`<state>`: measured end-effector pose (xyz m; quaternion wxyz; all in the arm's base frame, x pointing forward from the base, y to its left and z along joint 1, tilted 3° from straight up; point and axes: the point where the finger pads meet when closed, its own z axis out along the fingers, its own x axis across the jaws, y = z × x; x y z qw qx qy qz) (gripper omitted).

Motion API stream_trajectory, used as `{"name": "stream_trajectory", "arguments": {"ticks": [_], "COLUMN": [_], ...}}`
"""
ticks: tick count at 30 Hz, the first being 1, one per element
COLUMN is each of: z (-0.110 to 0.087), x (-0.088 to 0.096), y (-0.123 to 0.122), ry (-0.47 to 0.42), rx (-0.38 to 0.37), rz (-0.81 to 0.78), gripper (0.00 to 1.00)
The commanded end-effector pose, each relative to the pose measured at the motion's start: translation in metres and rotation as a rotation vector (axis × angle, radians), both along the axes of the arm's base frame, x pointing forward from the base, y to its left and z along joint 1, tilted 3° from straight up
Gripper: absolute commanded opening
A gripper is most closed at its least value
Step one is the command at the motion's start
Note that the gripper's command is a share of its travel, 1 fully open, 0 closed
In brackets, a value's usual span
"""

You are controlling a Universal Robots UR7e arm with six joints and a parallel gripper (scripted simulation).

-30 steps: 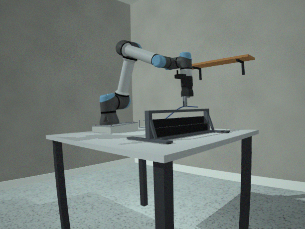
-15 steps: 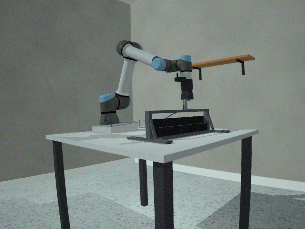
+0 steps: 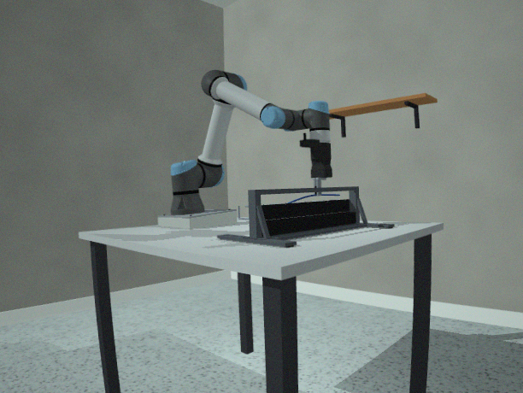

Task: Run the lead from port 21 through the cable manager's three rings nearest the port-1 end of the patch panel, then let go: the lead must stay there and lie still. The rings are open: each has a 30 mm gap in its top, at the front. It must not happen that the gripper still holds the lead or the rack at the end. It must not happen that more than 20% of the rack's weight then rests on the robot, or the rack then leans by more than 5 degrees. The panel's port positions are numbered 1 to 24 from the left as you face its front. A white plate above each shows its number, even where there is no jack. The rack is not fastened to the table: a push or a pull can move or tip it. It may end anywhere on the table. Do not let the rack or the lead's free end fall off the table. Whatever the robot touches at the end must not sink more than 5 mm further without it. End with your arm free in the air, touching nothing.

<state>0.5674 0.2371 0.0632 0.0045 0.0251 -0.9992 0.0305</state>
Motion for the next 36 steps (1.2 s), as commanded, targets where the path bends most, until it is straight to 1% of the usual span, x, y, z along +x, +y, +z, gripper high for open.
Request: {"name": "stream_trajectory", "arguments": {"ticks": [1,16,29,36], "z": [-0.003,-0.030,-0.042,-0.045], "x": [0.000,0.000,0.000,0.000], "y": [0.000,-0.002,-0.002,-0.003], "ry": [-0.002,-0.002,-0.002,-0.002], "rx": [0.001,0.001,0.001,0.001], "rz": [0.000,0.000,0.000,0.000], "gripper": [0.00,0.00,0.00,0.00]}}
